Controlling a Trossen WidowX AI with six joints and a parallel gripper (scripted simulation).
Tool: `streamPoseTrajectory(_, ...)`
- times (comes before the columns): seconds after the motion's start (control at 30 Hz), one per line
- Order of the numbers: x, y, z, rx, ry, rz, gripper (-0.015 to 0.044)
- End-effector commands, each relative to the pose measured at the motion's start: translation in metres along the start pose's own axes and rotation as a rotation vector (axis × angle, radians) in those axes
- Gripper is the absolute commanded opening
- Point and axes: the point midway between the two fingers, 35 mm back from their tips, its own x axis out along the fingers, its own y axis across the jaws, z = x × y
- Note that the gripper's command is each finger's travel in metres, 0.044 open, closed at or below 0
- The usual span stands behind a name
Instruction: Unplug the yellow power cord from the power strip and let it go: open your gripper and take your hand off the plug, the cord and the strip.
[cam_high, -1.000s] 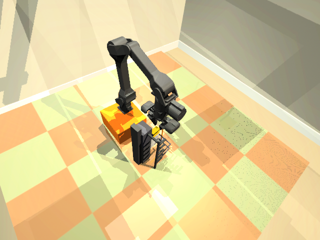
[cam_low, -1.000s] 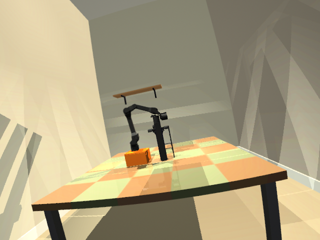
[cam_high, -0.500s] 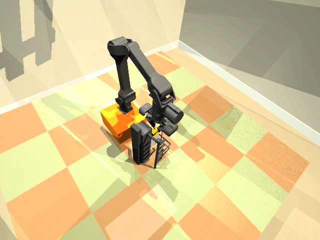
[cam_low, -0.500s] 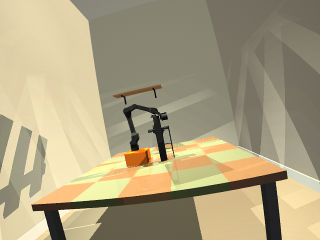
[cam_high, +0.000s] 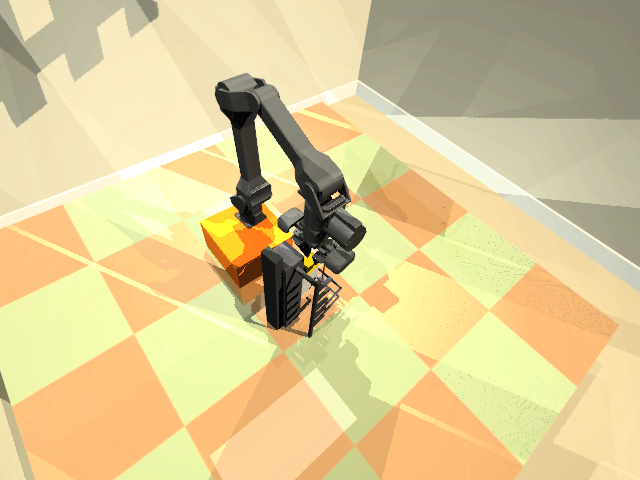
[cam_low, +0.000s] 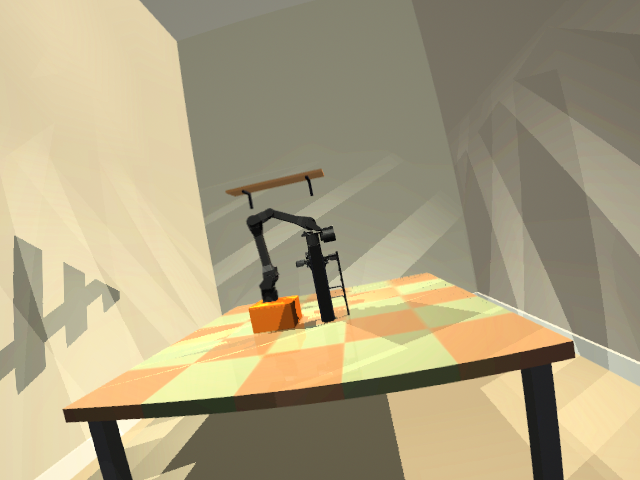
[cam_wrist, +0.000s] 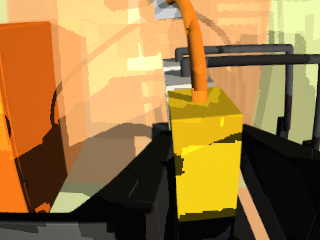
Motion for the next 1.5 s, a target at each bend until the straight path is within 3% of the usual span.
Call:
streamPoseTrajectory(0.0,0.000,-0.001,0.000,0.001,0.000,-0.005,0.0055)
streamPoseTrajectory(0.2,0.000,-0.001,0.000,0.001,0.000,-0.005,0.0000)
streamPoseTrajectory(1.17,-0.002,-0.002,0.045,-0.001,-0.006,-0.001,0.0000)
streamPoseTrajectory(1.47,0.000,0.000,0.037,-0.004,-0.006,0.001,0.0236)
